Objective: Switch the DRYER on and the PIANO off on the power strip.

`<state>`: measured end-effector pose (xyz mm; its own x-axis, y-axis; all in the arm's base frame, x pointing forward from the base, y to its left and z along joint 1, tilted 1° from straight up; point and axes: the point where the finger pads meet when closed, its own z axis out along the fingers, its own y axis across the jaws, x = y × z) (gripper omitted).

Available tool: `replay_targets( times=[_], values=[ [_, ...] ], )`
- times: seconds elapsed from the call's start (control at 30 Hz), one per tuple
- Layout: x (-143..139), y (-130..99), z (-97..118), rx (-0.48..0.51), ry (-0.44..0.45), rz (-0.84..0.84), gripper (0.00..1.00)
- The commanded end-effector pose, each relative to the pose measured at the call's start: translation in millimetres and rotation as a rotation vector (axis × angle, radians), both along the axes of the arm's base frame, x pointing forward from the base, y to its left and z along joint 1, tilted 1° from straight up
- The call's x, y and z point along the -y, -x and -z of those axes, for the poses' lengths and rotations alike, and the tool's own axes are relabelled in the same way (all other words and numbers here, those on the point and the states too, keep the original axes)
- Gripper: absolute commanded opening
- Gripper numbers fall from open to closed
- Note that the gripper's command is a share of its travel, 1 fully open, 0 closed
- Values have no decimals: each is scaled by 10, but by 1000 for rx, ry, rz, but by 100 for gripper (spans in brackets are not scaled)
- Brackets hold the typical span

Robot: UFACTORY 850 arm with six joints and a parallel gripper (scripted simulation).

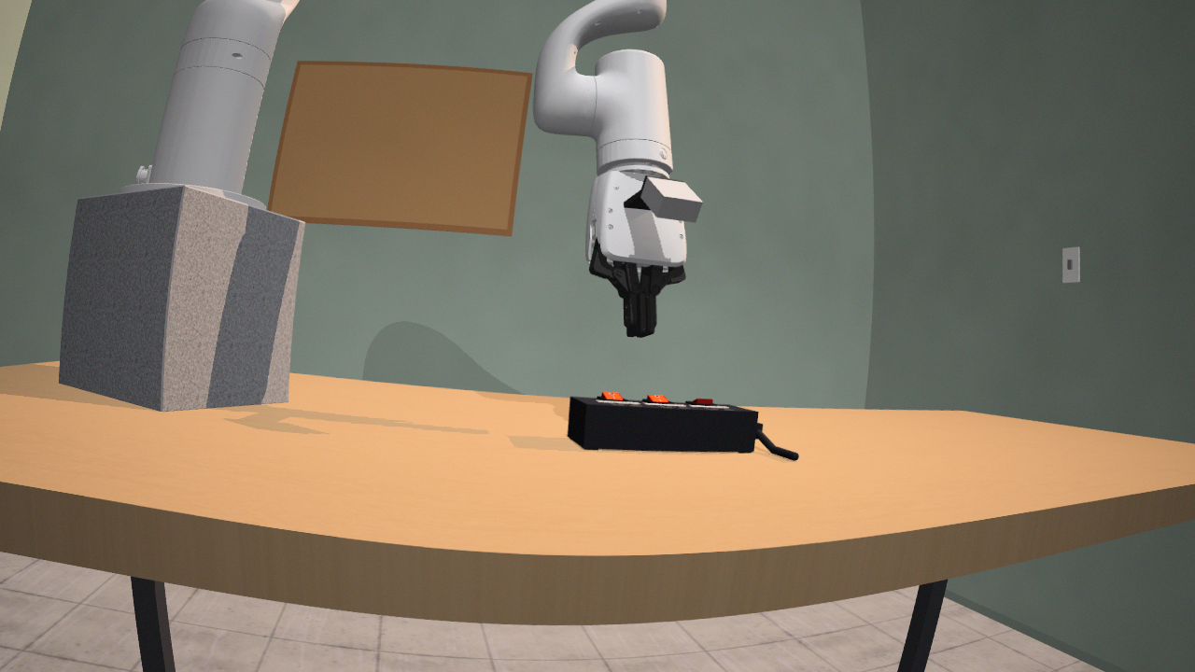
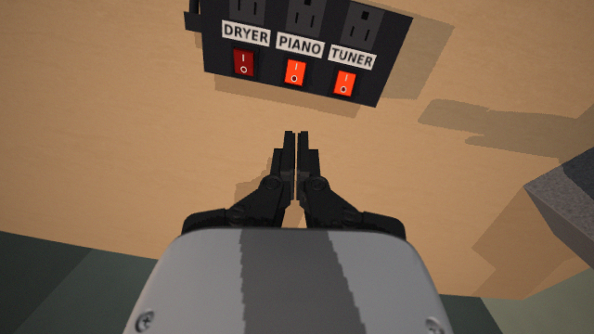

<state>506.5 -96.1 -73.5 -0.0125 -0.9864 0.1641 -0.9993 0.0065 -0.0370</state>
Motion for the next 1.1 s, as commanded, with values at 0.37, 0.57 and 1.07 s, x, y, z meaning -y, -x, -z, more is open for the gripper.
replay_targets(
  times=[0.37, 0.57, 1.07],
  values=[
    [-40, 25, -35, -39, -4, -36, 0],
    [-42, 26, -36, -40, -4, -38, 0],
    [-42, 26, -36, -40, -4, -38, 0]
  ],
)
